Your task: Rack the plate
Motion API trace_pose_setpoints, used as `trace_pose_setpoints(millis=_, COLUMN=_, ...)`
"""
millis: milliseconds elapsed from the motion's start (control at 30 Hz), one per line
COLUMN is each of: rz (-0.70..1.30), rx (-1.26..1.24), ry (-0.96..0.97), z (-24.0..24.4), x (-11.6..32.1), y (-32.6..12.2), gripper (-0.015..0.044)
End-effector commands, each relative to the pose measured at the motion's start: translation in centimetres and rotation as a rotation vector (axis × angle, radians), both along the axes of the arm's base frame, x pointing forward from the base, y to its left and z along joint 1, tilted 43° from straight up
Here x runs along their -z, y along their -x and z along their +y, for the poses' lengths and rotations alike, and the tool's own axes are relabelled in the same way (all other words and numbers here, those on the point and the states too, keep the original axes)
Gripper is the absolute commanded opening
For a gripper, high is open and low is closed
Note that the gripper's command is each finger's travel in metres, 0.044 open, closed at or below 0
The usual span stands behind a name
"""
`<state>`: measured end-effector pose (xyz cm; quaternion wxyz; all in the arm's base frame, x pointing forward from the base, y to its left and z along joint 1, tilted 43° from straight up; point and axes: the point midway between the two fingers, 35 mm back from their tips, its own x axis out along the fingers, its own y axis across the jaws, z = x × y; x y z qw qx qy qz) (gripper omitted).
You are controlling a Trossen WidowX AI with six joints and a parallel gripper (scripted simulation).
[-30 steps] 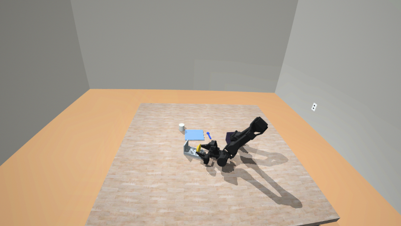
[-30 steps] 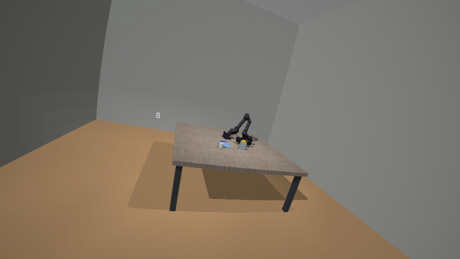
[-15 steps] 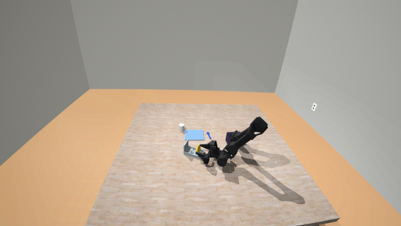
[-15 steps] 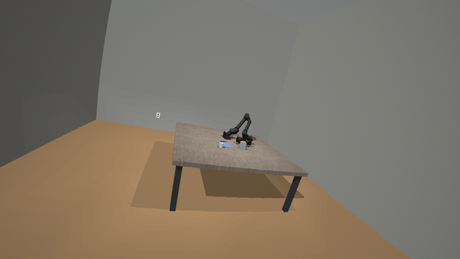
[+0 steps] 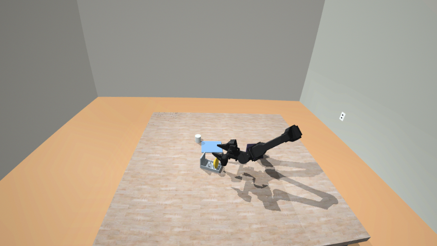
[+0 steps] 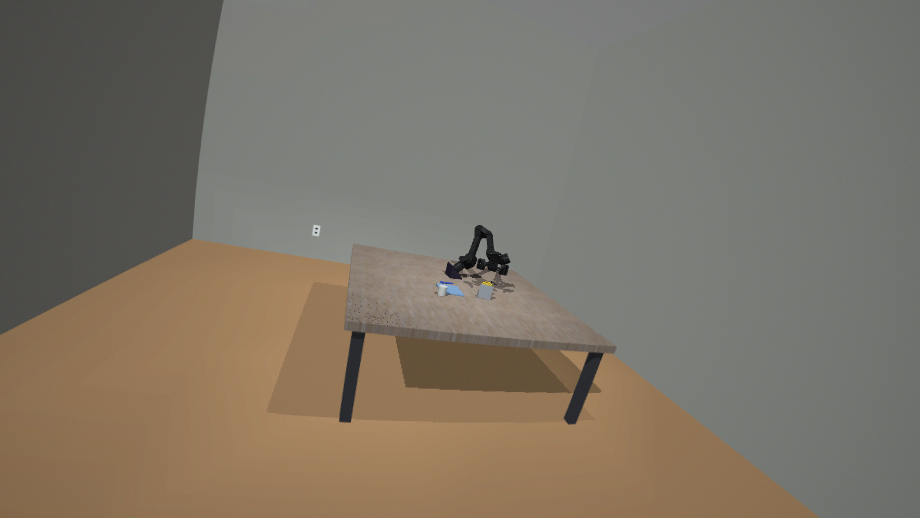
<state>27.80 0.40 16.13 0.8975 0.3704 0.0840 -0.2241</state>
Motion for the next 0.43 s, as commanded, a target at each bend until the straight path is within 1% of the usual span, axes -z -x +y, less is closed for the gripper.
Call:
trace_pose_setpoints(millis=0, rz=-0.003, rx=-0.007, ry=0.017, z=-1.1, x=-1.2, y=0.2, gripper=0.0400)
trace_pose_setpoints(millis=100, rz=0.016, rx=-0.010, ry=0.029, z=-1.3, x=-1.0, y=0.1, gripper=0.0400)
trace_pose_setpoints(millis=400, rz=0.274, rx=-0.068, ry=0.167, z=-3.3, x=1.0, y=-0.9, gripper=0.0400)
